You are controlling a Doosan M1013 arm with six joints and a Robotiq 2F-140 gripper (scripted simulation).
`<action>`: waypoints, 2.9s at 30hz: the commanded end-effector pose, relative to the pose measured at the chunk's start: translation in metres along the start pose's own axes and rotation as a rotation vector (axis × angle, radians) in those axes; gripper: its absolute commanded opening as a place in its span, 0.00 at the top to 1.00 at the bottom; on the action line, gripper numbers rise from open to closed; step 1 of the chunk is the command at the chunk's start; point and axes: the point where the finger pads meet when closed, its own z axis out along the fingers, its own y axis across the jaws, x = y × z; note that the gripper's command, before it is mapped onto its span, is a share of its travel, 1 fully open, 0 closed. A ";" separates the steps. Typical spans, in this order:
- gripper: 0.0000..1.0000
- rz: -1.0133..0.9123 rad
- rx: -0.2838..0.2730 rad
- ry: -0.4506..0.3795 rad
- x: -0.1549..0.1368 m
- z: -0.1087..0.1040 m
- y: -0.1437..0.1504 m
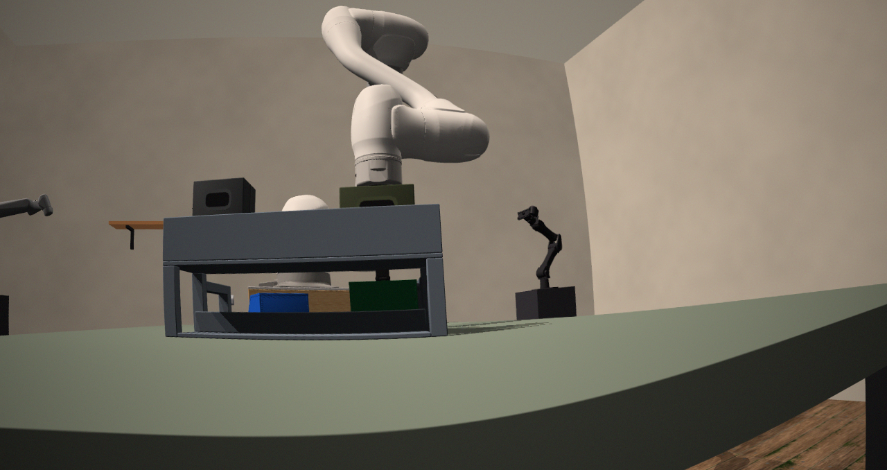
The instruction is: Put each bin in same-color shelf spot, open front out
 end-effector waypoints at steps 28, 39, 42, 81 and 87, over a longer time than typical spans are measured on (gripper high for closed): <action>0.90 -0.007 0.006 0.000 0.000 0.003 -0.005; 0.90 -0.007 0.006 0.000 0.000 0.003 -0.001; 0.90 -0.007 0.006 0.000 0.000 0.003 0.002; 0.90 -0.006 0.002 0.001 0.000 0.001 0.017; 0.90 -0.006 0.000 0.001 0.001 0.000 0.020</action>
